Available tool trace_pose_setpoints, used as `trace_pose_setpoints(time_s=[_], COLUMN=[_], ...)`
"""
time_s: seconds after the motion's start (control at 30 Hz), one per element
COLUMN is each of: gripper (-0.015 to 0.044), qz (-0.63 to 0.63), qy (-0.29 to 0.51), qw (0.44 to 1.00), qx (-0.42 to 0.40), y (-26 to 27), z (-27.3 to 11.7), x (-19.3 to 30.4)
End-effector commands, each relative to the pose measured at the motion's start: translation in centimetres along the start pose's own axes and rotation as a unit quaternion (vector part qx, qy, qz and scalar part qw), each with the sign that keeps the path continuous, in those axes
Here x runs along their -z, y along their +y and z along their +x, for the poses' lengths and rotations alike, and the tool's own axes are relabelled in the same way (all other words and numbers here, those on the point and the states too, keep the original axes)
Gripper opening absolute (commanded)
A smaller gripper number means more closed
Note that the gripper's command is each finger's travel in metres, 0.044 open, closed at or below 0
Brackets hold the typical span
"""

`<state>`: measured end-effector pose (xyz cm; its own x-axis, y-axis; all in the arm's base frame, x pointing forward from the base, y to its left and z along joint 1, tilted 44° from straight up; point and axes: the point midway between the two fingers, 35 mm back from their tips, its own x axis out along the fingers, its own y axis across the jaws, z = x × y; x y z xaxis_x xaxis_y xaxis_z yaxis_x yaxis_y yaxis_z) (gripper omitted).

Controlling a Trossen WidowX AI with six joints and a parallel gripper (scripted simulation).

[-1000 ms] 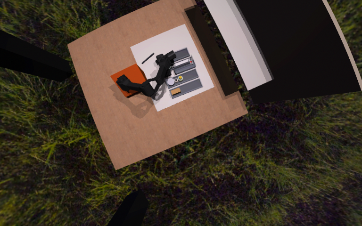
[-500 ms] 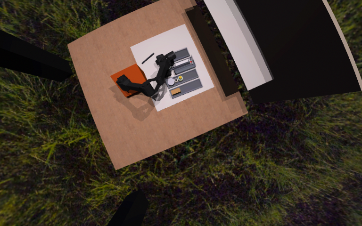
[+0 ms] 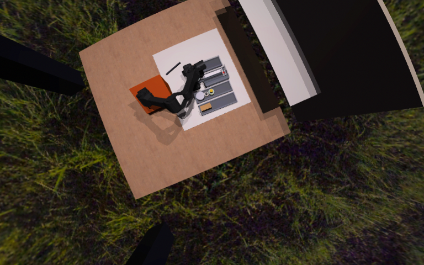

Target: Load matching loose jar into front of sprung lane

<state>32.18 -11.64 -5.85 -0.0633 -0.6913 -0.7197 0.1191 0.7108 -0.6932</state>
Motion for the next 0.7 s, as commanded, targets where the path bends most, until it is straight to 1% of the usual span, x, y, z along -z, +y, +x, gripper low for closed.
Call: trace_pose_setpoints(time_s=[0.0,0.67], gripper=[0.0000,0.0000], qz=[0.005,0.005], qy=[-0.006,-0.006], qw=[1.000,1.000], qx=[0.002,0.002], y=[-0.13,-0.12], z=[0.02,0.03], x=[-0.23,0.10])
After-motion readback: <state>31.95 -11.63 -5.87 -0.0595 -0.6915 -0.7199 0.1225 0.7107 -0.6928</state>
